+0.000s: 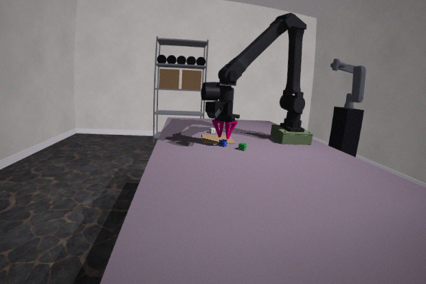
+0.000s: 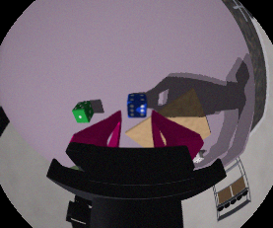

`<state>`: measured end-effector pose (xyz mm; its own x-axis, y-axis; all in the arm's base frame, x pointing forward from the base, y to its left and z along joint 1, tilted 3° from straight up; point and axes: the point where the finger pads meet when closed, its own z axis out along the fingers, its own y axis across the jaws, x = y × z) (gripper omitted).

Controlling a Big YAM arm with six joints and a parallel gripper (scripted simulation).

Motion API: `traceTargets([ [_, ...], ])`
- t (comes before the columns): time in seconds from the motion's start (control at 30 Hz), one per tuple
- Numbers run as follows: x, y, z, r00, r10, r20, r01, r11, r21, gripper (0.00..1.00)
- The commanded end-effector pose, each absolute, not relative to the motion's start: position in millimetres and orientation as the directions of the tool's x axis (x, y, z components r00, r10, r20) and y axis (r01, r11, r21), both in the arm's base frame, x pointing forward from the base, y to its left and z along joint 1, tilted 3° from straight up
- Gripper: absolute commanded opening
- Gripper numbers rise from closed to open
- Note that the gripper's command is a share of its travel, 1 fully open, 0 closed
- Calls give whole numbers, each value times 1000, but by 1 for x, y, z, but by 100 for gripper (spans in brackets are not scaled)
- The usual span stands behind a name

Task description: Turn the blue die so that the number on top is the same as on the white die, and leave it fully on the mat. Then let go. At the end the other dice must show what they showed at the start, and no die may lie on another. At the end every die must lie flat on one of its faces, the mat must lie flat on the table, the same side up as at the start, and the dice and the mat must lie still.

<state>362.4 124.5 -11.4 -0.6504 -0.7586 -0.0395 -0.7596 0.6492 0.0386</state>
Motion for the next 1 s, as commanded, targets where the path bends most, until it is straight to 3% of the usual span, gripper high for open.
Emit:
traceTargets([
  [0.0, 388, 140, 3, -642, -760, -99, -764, 645, 5, 39],
  [0.97, 389, 140, 4, -640, -762, -99, -766, 643, 5, 39],
])
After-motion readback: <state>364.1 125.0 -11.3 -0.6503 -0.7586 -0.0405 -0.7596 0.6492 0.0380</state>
